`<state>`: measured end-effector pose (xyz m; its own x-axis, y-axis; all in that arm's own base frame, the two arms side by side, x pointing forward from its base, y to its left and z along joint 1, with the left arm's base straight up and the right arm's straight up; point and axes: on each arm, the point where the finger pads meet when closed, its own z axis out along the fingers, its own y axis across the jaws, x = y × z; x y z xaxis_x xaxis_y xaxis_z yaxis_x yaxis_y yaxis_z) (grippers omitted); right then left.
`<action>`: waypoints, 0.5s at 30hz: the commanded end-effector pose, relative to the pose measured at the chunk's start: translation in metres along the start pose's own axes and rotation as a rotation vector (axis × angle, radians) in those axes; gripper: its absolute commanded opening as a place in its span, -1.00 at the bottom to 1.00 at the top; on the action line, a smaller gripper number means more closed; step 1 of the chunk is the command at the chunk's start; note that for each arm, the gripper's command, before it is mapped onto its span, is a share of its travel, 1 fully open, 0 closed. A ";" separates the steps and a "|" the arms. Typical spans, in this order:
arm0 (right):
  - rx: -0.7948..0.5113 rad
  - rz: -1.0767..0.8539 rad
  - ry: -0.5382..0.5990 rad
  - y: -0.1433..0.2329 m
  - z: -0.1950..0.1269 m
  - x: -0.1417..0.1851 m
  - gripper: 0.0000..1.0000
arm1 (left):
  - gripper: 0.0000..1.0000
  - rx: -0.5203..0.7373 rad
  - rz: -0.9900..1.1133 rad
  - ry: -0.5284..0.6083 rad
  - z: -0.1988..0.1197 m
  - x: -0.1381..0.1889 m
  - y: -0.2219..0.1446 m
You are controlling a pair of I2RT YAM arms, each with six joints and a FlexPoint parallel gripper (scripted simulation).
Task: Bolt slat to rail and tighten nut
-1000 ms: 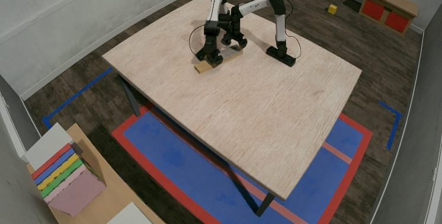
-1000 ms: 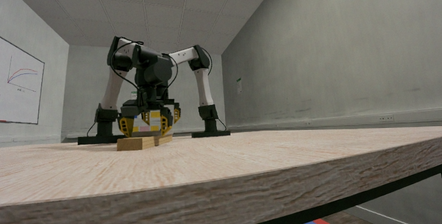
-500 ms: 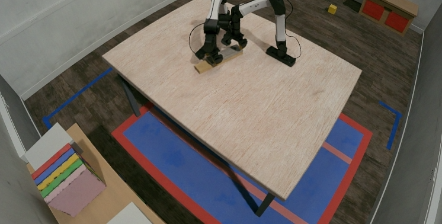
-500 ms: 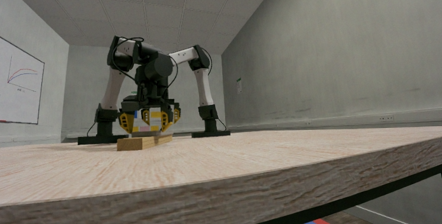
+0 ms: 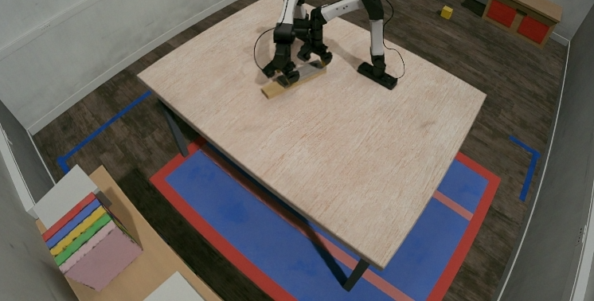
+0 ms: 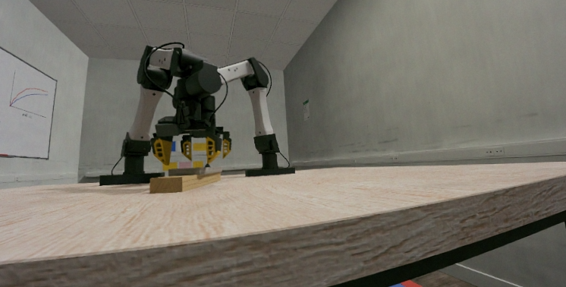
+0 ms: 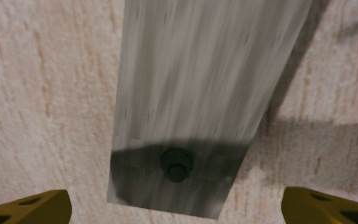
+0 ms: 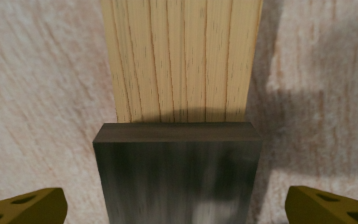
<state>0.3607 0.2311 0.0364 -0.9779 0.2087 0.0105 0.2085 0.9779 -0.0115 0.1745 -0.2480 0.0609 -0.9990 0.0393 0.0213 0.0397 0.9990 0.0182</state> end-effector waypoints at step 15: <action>-0.037 -0.002 -0.031 0.002 -0.041 -0.001 1.00 | 1.00 0.018 -0.001 -0.016 -0.003 -0.003 -0.003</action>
<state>0.3590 0.2300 0.0498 -0.9779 0.2085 0.0158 0.2082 0.9779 -0.0167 0.1745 -0.2480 0.0609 -0.9990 0.0393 0.0213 0.0397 0.9990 0.0182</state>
